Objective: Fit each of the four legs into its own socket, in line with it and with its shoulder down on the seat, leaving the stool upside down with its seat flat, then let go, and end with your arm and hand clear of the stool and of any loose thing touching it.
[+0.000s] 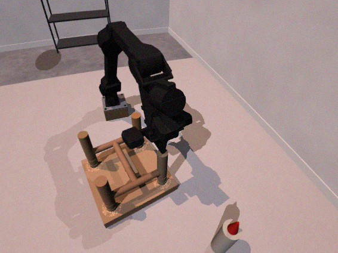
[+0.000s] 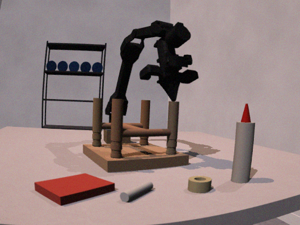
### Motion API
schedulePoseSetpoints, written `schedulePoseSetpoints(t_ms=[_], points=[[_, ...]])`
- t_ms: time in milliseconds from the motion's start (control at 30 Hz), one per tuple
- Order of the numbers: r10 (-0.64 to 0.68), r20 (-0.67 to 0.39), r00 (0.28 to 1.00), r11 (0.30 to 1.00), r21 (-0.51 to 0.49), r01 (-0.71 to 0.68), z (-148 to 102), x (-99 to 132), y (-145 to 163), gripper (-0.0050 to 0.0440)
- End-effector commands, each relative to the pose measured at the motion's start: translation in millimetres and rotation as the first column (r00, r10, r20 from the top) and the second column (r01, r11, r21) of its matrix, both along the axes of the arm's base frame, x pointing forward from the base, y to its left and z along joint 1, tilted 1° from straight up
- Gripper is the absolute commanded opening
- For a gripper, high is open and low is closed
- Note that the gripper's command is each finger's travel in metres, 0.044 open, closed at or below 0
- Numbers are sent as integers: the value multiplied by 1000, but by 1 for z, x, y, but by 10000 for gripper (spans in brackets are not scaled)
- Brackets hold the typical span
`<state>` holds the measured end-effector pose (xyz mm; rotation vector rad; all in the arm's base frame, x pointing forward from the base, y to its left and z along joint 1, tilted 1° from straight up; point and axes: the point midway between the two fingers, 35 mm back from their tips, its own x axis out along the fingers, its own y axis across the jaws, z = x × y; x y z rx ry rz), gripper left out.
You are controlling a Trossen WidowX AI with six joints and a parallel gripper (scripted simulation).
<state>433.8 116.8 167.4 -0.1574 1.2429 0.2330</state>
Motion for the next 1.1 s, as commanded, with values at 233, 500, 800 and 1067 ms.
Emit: schedulePoseSetpoints(t_ms=[233, 500, 800, 1067], points=[[1, -42, 999, 1000, -12, -2, -20, 0, 0, 0], [1, -31, 1000, 1000, -9, -1, -7, 1, 0, 0], [1, -22, 1000, 1000, -6, -1, 5, 1, 0, 0], [0, -10, 1000, 1000, -3, 0, 18, 1, 0, 0]])
